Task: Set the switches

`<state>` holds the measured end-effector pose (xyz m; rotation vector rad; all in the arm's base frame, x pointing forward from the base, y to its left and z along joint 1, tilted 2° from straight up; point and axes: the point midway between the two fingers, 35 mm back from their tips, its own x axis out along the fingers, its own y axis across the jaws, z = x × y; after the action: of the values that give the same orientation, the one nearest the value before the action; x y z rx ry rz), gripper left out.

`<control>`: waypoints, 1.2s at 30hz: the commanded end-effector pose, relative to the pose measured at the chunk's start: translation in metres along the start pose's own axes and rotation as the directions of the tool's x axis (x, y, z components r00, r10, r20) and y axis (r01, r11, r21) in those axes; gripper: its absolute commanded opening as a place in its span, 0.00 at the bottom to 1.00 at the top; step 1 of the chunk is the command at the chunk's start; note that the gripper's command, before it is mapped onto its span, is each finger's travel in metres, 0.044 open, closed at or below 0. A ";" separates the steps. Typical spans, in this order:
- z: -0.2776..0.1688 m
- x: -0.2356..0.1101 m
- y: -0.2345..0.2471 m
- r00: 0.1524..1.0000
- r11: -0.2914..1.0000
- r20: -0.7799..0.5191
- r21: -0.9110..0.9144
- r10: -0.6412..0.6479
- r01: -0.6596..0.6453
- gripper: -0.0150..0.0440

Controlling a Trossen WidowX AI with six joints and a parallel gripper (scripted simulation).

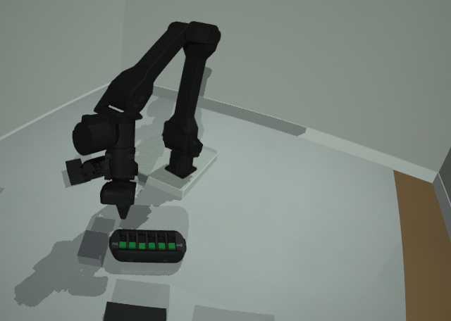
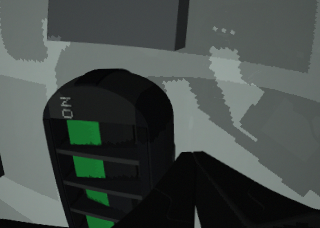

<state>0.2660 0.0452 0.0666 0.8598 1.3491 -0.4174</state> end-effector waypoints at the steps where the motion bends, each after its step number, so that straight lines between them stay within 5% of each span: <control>1: -0.003 0.000 0.006 1.000 1.000 -0.004 -0.005 -0.017 0.017 0.25; 13: -0.059 -0.006 0.075 0.961 0.961 -0.010 -0.003 -0.276 0.276 0.25; 36: -0.060 0.020 0.069 0.960 0.960 -0.009 -0.001 -0.280 0.280 0.25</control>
<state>0.2798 0.1391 0.0756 0.6765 1.4838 -0.6223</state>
